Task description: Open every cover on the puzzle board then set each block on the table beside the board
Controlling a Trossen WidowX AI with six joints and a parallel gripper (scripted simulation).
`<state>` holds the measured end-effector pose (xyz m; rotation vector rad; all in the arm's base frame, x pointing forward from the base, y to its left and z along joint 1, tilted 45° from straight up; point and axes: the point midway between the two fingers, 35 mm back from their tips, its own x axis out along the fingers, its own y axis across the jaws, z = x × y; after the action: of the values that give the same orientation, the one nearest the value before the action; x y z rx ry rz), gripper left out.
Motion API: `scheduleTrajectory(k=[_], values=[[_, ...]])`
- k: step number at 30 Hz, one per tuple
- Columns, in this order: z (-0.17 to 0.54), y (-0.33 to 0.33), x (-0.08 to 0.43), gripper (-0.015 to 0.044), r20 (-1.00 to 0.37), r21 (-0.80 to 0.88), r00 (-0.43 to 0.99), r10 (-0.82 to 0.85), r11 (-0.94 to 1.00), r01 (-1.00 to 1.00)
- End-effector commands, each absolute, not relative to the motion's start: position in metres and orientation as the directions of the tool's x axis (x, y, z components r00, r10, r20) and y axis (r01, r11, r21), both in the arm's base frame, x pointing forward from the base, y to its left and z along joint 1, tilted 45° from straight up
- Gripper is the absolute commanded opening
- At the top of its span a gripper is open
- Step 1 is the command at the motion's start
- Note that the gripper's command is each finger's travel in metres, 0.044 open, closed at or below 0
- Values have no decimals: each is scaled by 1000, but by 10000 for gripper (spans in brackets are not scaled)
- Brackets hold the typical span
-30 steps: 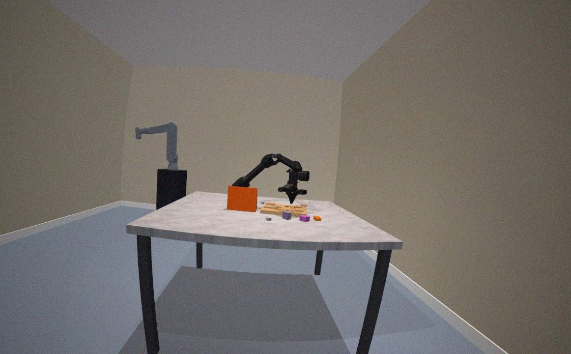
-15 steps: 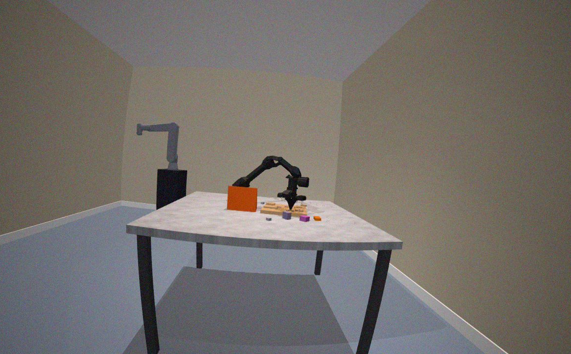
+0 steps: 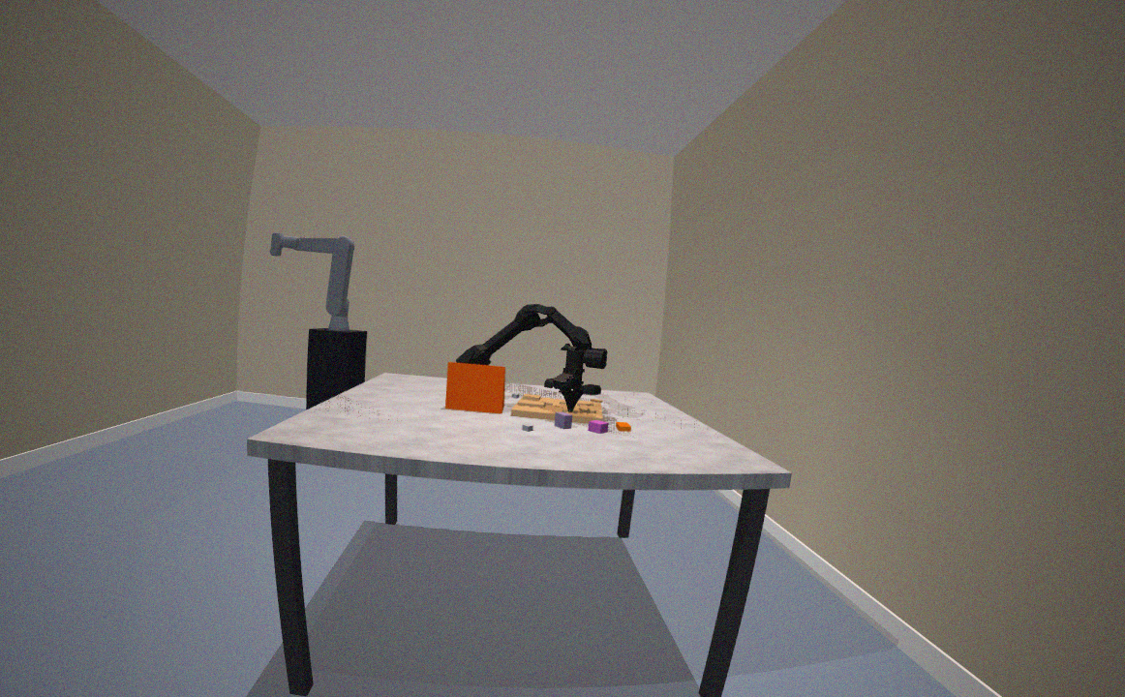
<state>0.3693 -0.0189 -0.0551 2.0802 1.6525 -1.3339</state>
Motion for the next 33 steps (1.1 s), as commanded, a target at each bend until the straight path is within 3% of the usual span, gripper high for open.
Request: scheduleTrajectory(k=[1, 33], values=[[-55, -16, 369, 0, -714, -381, -12, 700, -373, 846], [-53, -11, 369, 0, -714, -380, -13, 700, -373, 846]])
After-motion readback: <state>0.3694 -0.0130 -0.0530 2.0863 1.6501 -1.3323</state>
